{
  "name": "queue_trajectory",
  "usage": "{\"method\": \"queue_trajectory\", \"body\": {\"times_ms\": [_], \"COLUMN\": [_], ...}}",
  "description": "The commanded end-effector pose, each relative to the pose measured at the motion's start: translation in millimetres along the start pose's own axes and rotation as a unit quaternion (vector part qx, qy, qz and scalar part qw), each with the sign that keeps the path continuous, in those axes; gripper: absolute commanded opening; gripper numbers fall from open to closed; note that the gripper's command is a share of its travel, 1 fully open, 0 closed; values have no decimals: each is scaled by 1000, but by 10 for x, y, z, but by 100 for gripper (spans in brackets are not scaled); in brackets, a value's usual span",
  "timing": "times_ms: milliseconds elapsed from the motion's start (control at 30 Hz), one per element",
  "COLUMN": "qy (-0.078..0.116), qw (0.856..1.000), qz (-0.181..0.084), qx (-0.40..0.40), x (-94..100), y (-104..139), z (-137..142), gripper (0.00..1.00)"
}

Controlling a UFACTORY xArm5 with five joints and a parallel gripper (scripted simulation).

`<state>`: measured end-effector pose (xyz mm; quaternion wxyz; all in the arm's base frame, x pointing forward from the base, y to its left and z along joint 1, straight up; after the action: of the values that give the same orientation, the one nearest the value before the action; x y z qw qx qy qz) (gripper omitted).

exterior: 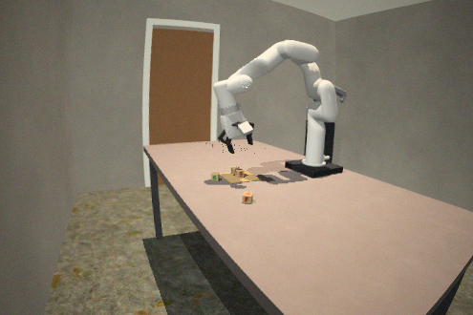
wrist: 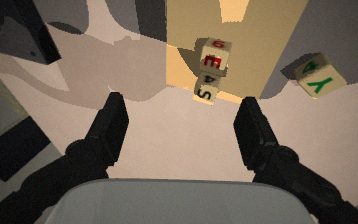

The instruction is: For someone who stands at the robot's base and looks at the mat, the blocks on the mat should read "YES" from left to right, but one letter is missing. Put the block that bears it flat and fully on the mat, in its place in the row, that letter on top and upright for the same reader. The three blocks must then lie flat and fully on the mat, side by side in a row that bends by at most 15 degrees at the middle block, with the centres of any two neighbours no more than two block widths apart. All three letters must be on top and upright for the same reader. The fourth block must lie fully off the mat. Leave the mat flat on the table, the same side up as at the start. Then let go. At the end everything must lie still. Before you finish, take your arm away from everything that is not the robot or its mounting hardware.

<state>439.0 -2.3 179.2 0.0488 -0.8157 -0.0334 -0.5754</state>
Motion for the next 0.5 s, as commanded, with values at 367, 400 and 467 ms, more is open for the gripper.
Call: {"method": "queue_trajectory", "body": {"times_ms": [367, 400, 467], "qy": [-33, -34, -37], "qw": [985, 984, 981], "qz": [10, 11, 12], "qx": [168, 176, 190], "x": [-304, -320, -348], "y": [22, 23, 24], "z": [133, 139, 148], "gripper": [100, 100, 100]}}
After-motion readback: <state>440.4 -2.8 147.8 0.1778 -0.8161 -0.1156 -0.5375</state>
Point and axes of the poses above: the point where the finger pads meet when closed, its own x axis back along the fingers, its own z axis across the jaws, y = z × x, the point moved 8 cm from there along x, back along the fingers, and after that the axes turned 4 degrees about x, right-handed, at the moved point
